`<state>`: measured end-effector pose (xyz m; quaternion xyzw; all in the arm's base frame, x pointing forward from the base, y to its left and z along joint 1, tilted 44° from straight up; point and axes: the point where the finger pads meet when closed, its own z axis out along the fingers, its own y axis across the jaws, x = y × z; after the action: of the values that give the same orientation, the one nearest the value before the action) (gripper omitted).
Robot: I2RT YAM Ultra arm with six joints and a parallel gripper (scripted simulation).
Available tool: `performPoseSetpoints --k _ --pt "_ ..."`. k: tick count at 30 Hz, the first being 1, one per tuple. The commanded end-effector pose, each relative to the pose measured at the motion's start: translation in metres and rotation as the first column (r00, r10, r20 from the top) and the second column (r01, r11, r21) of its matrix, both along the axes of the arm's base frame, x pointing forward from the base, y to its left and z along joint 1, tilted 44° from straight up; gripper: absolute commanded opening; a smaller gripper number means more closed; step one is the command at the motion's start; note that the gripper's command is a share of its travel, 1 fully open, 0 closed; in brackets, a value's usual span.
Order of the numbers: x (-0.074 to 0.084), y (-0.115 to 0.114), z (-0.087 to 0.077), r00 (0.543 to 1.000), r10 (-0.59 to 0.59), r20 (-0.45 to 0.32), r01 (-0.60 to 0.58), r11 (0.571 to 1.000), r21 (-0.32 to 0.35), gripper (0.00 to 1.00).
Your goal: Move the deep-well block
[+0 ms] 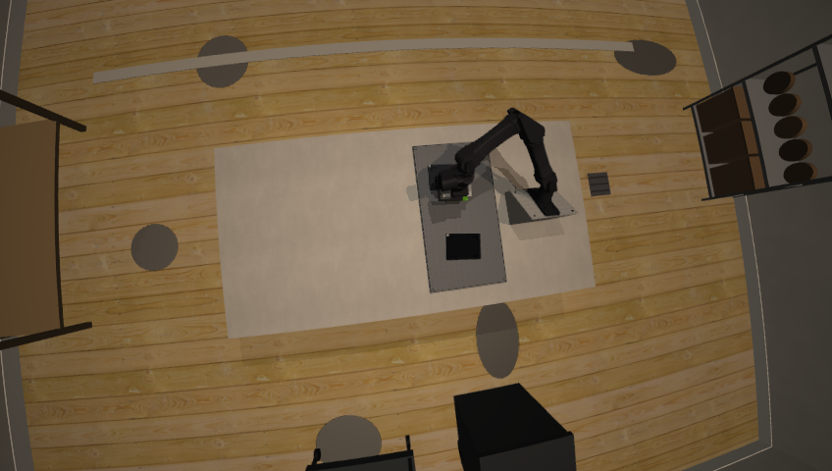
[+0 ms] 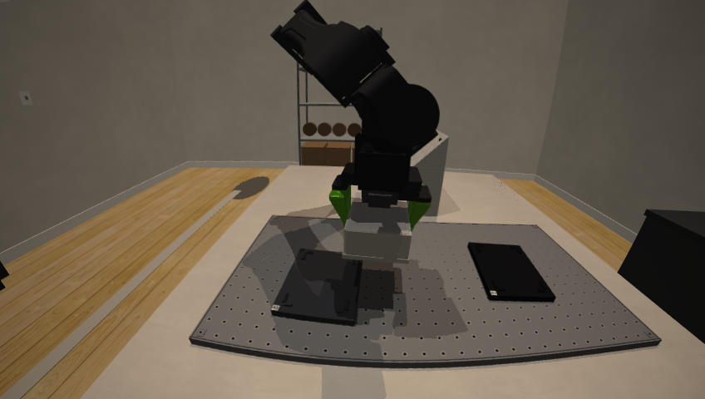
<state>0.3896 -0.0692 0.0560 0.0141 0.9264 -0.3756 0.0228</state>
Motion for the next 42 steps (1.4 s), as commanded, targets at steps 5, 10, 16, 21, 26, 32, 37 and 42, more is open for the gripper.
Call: performPoseSetpoints --k 5,10,16,21,26,32,37,42 --pt "0.01 -0.011 0.036 0.999 0.03 0.031 -0.03 1.0 -0.007 0.0" --pt "0.013 -0.01 0.043 0.998 0.05 0.031 -0.05 0.999 -0.003 0.0" --pt "0.013 -0.032 0.057 0.999 0.03 0.031 -0.03 1.0 -0.004 0.0" --pt "0.016 -0.04 0.069 0.999 0.039 0.031 -0.039 0.999 -0.004 0.0" --pt "0.019 -0.043 0.076 0.998 0.05 0.031 -0.05 0.999 -0.003 0.0" --pt "0.014 -0.047 0.073 0.999 0.05 0.009 -0.05 0.999 -0.001 0.0" --pt "0.014 -0.047 0.072 0.999 0.049 0.008 -0.049 0.999 -0.001 0.0" --pt "0.013 -0.047 0.071 0.999 0.047 0.007 -0.047 0.999 -0.001 0.0"
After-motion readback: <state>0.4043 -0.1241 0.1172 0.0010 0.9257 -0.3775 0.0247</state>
